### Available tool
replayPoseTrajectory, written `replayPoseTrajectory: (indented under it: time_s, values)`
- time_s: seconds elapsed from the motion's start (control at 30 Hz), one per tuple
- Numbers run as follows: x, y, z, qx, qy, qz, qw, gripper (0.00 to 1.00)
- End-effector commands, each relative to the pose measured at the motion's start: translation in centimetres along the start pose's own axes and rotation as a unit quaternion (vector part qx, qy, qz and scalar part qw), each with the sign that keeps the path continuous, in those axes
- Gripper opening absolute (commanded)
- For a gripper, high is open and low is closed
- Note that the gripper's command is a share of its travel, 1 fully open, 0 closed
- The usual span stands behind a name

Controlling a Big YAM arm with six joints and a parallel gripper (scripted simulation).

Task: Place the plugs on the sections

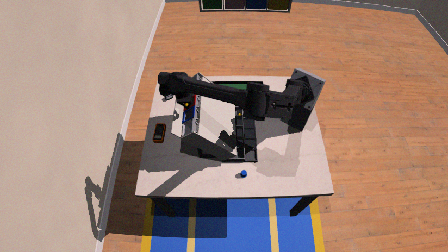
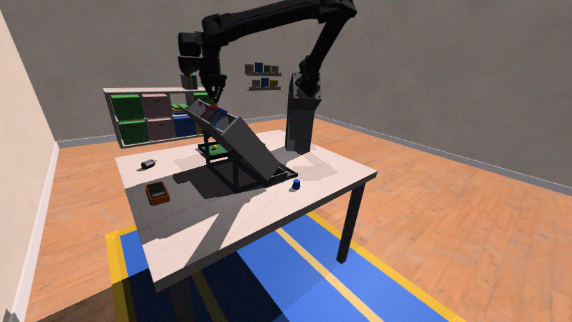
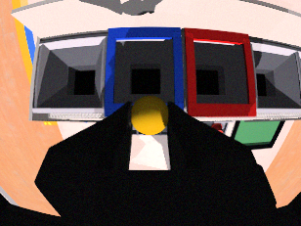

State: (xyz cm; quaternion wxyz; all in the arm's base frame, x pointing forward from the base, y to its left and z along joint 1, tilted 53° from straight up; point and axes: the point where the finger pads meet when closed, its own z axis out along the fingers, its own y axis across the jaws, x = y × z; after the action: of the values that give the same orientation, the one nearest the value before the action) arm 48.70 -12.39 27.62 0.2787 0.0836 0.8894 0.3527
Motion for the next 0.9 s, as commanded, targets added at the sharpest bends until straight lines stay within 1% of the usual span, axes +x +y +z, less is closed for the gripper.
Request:
replayPoseTrajectory:
  time_s: [0.0,0.23,0.3,0.43,0.5,0.67,0.87]
  values:
    - [-1.3,1.7,-0.6,0.0,-0.005,-0.014,1.0,0.0]
    - [-1.3,1.7,-0.5,0.0,-0.004,-0.012,1.0,0.0]
    - [-1.7,1.6,-0.3,0.001,-0.01,-0.019,1.0,0.0]
    - [-0.1,0.6,1.4,-0.001,0.003,-0.002,1.0,0.0]
    - [-0.1,0.6,1.4,-0.001,0.003,-0.002,1.0,0.0]
    - [0.0,0.5,2.8,-0.001,0.006,0.001,1.0,0.0]
    - [-0.2,1.1,3.6,-0.001,0.003,-0.003,1.0,0.0]
